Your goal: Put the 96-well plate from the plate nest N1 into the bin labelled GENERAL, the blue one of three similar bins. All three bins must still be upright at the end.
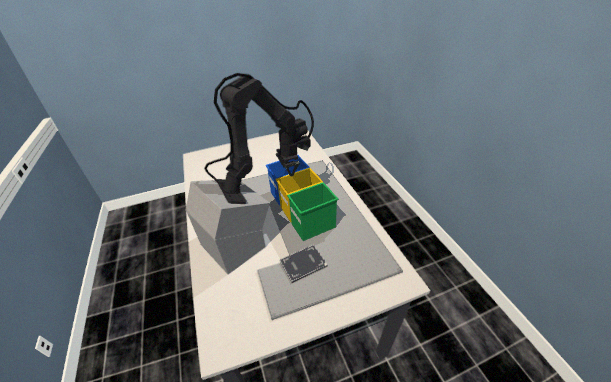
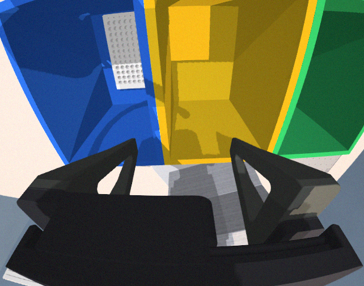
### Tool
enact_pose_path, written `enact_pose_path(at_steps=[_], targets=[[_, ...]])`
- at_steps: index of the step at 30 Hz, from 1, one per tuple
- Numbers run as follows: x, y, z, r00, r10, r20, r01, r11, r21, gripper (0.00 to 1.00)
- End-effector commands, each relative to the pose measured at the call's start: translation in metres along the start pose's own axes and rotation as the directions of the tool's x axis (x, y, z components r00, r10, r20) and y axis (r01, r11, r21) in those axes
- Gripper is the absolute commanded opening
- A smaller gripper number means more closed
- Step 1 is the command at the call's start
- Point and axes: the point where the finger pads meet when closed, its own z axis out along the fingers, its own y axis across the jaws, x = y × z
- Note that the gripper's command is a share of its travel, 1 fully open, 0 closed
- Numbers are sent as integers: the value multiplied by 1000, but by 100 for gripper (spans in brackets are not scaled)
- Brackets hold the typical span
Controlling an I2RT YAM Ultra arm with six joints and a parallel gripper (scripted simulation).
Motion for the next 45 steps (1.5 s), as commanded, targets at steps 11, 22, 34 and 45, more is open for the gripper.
enact_pose_path(at_steps=[11,22,34,45], targets=[[-3,-23,-9,998,-28,64,31,999,-33,82],[-9,-20,-9,998,-32,48,34,999,-31,82],[-3,-22,-7,999,-28,40,29,999,-25,82],[-3,-22,-7,999,-28,40,29,999,-25,82]])
